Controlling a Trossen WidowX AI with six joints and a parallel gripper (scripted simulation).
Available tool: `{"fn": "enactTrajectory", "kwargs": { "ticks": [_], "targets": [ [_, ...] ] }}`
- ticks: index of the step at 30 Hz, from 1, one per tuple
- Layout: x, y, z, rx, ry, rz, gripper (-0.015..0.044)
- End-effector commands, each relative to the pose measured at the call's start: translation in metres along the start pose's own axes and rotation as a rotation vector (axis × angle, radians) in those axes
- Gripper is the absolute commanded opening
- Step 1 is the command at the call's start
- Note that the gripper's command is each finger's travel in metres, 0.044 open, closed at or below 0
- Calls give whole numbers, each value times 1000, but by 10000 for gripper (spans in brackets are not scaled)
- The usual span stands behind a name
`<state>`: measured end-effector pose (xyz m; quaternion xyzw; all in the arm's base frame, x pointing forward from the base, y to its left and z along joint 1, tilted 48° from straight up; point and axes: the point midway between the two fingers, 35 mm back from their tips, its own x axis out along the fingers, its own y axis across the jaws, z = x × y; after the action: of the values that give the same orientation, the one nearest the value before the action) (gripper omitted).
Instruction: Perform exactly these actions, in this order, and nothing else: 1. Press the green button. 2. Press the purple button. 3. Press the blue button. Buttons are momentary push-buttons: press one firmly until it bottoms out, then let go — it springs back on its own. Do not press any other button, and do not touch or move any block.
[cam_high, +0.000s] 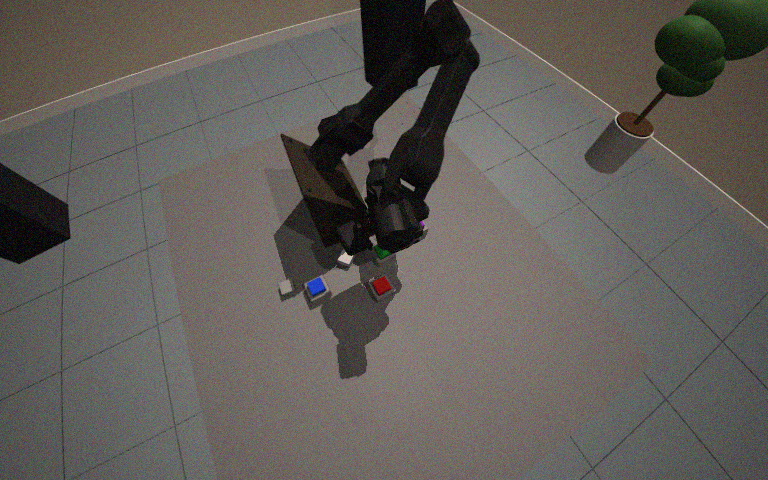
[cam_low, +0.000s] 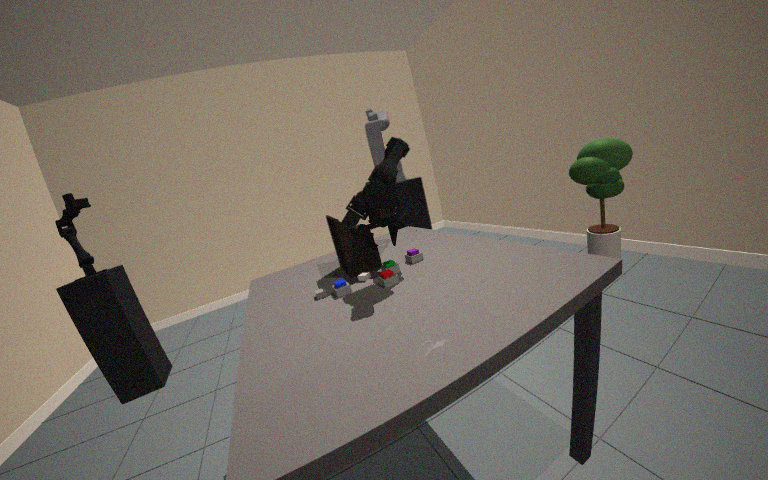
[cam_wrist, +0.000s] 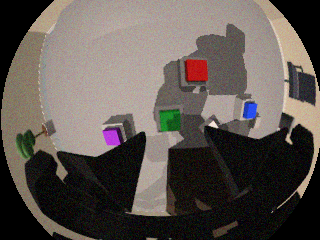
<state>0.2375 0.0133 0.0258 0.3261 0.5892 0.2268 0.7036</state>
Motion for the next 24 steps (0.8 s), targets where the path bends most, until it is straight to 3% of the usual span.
{"fn": "enactTrajectory", "kwargs": {
  "ticks": [1, 7, 24],
  "targets": [
    [23, 1, -6, 19, 11, 15, 164],
    [23, 1, -6, 19, 11, 15, 20],
    [32, 1, -6, 19, 11, 14, 20]
  ]
}}
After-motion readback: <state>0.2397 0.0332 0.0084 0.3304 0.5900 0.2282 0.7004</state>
